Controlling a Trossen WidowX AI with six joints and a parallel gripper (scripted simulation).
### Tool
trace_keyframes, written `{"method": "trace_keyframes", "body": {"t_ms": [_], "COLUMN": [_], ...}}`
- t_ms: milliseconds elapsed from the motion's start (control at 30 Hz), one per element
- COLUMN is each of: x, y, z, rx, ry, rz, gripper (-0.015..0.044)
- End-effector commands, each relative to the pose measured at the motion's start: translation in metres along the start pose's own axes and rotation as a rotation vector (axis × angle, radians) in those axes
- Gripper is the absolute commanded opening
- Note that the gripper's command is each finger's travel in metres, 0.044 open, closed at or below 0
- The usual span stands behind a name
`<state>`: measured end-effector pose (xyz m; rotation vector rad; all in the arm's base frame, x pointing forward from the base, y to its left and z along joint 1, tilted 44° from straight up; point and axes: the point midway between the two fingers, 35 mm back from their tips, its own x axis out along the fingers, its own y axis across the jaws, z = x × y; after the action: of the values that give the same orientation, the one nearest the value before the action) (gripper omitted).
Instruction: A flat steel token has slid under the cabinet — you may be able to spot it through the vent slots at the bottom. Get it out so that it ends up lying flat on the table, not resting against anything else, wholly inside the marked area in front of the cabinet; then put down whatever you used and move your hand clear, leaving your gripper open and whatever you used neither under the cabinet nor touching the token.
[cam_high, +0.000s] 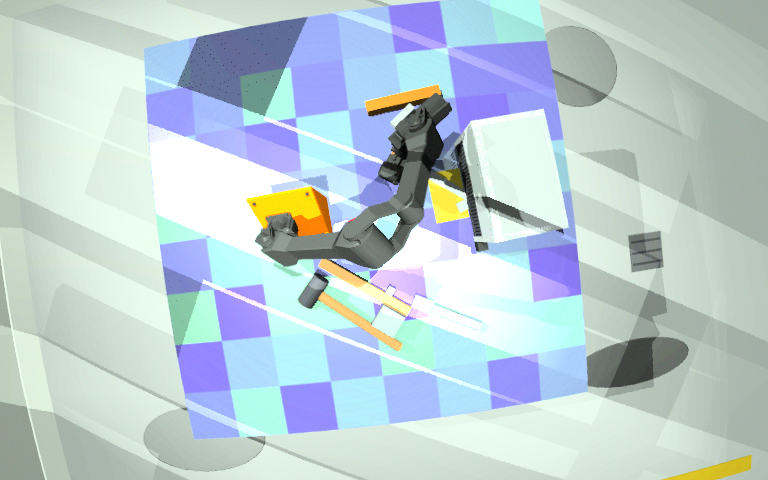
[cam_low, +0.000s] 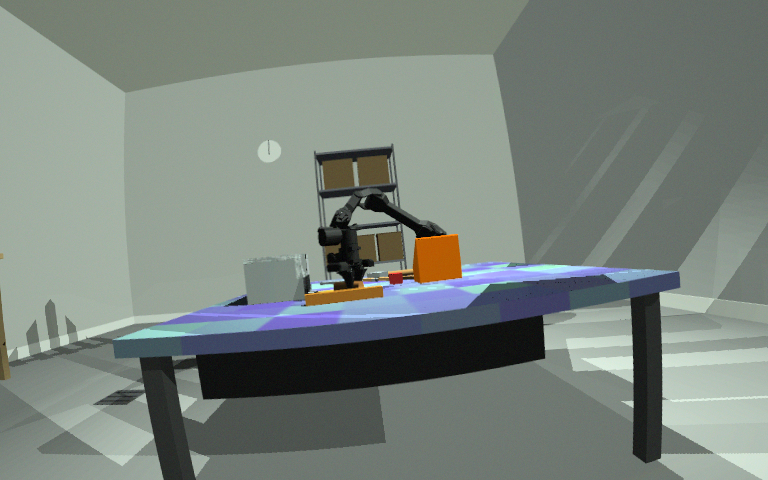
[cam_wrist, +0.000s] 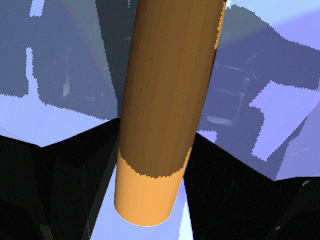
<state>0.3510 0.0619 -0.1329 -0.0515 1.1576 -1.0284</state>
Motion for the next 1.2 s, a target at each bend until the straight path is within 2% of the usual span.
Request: {"method": "trace_keyframes", "body": {"t_ms": [0, 1167], "x": [0.0, 0.0], "y": [0.0, 0.004], "z": [-0.012, -0.088], "rx": [-0.008, -0.009], "ry": [0.0, 0.004], "rz": [-0.003, -0.001], "gripper": [0.0, 0.0]}}
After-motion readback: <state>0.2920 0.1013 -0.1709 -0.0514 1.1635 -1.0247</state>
